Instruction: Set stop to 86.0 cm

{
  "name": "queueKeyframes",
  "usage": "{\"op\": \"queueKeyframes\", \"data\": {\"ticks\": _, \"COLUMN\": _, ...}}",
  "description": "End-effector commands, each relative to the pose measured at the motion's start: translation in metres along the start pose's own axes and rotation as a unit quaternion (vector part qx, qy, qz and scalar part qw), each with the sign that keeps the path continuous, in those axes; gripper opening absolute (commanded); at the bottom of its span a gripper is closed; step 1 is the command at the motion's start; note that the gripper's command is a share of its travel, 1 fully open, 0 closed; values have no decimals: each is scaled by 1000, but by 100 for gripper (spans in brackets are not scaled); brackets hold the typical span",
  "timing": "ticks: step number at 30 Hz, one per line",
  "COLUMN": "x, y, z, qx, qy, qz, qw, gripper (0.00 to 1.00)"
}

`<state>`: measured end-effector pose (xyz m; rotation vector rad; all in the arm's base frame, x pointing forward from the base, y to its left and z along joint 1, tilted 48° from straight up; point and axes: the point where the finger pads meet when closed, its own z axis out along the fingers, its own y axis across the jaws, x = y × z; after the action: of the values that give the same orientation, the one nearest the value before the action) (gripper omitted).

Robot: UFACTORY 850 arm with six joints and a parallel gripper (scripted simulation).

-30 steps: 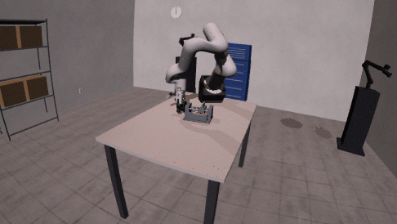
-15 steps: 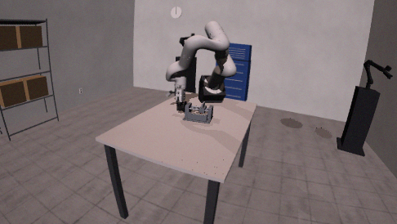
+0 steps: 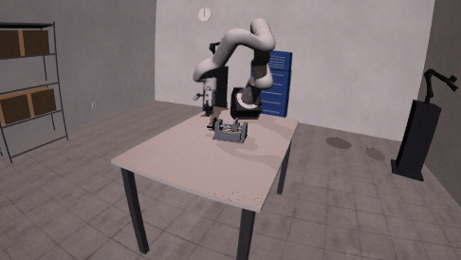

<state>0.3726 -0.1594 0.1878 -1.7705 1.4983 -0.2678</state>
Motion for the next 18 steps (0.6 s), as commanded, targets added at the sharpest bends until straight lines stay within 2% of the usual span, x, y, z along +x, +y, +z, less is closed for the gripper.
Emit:
{"op": "queueKeyframes", "data": {"ticks": 1, "x": 0, "y": -1, "z": -4, "qx": 0, "qy": -1, "qz": 0, "qw": 1000, "gripper": 57}}
{"op": "queueKeyframes", "data": {"ticks": 13, "x": 0, "y": -1, "z": -9, "qx": 0, "qy": -1, "qz": 0, "qw": 1000, "gripper": 57}}
{"op": "queueKeyframes", "data": {"ticks": 18, "x": 0, "y": -1, "z": -28, "qx": 0, "qy": -1, "qz": 0, "qw": 1000, "gripper": 57}}
